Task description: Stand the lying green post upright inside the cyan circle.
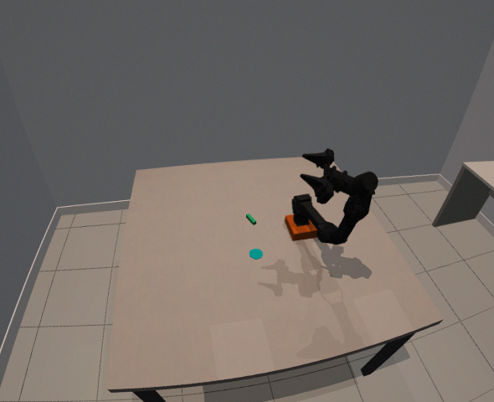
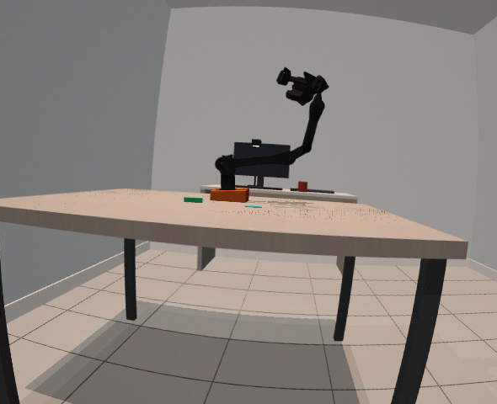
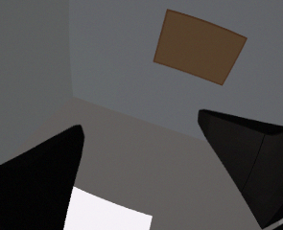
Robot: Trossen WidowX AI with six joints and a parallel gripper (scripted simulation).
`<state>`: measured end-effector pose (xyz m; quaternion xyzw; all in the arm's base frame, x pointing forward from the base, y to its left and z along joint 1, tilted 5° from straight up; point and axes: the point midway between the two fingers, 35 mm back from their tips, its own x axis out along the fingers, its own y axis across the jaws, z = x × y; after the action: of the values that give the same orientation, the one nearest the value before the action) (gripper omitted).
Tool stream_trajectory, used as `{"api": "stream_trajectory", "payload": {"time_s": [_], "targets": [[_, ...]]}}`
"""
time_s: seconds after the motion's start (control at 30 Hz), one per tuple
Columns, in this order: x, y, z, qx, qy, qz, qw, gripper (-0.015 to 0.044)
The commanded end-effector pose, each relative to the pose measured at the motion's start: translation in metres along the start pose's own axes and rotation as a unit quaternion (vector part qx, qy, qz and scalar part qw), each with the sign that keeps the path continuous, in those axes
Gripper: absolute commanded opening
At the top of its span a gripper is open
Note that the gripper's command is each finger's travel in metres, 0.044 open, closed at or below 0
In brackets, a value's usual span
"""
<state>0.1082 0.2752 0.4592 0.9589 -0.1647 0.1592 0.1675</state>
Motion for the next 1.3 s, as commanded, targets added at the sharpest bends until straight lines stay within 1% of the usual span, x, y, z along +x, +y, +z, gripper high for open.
{"api": "stream_trajectory", "payload": {"time_s": [0.0, 0.07, 0.17, 0.2, 0.33, 0.5, 0.67, 0.9, 1.07, 1.27], "targets": [[0.000, 0.002, -0.001, 0.007, 0.000, 0.001, 1.000, 0.0374], [0.002, 0.019, -0.004, 0.064, -0.003, 0.006, 0.998, 0.0321], [0.007, 0.058, -0.009, 0.191, -0.010, 0.018, 0.981, 0.0242], [0.009, 0.070, -0.010, 0.232, -0.013, 0.022, 0.972, 0.0233], [0.020, 0.119, -0.007, 0.391, -0.028, 0.043, 0.919, 0.0233], [0.037, 0.173, 0.009, 0.567, -0.049, 0.076, 0.819, 0.0233], [0.058, 0.219, 0.036, 0.712, -0.072, 0.119, 0.688, 0.0233], [0.088, 0.266, 0.089, 0.853, -0.098, 0.198, 0.473, 0.0233], [0.109, 0.286, 0.135, 0.906, -0.109, 0.266, 0.311, 0.0233], [0.129, 0.295, 0.194, 0.919, -0.105, 0.359, 0.122, 0.0233]]}}
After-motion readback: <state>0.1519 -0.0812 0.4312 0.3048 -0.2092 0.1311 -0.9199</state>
